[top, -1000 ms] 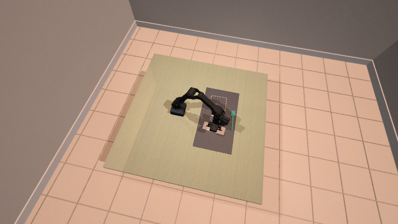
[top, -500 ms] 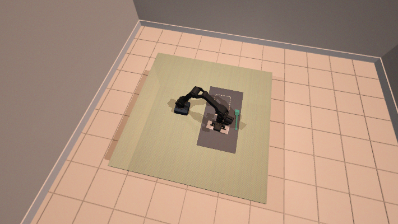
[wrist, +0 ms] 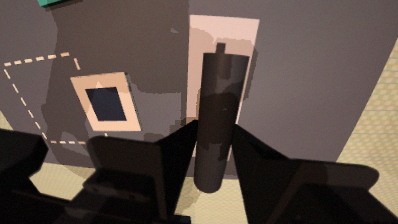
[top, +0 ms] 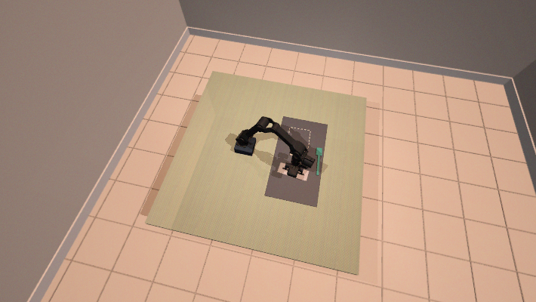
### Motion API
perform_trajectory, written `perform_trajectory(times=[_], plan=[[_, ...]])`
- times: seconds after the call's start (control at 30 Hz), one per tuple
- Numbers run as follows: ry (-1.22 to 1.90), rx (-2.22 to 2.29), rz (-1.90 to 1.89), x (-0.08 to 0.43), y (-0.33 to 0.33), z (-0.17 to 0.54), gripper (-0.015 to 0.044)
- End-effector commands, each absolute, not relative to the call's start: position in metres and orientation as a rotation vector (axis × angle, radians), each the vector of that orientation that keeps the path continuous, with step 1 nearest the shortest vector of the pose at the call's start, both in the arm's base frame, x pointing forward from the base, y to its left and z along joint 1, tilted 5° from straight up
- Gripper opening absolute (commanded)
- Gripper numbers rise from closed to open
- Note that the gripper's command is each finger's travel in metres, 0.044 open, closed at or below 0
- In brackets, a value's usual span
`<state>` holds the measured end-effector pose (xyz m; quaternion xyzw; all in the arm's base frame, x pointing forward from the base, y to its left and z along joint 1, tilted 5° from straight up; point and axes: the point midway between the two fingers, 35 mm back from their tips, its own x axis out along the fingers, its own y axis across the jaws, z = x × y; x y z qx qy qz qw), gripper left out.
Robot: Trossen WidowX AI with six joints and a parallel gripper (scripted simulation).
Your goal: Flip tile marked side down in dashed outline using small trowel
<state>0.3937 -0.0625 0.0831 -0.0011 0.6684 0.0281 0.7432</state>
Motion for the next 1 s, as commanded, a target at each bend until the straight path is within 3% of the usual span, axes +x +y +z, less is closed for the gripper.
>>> perform_trajectory(times=[0.0, 0.97], plan=[[1.466, 0.014, 0.044, 0.3937, -0.0628, 0.0825, 0.013], [1.391, 0.698, -0.576, 0.3937, -0.0628, 0.0826, 0.013]])
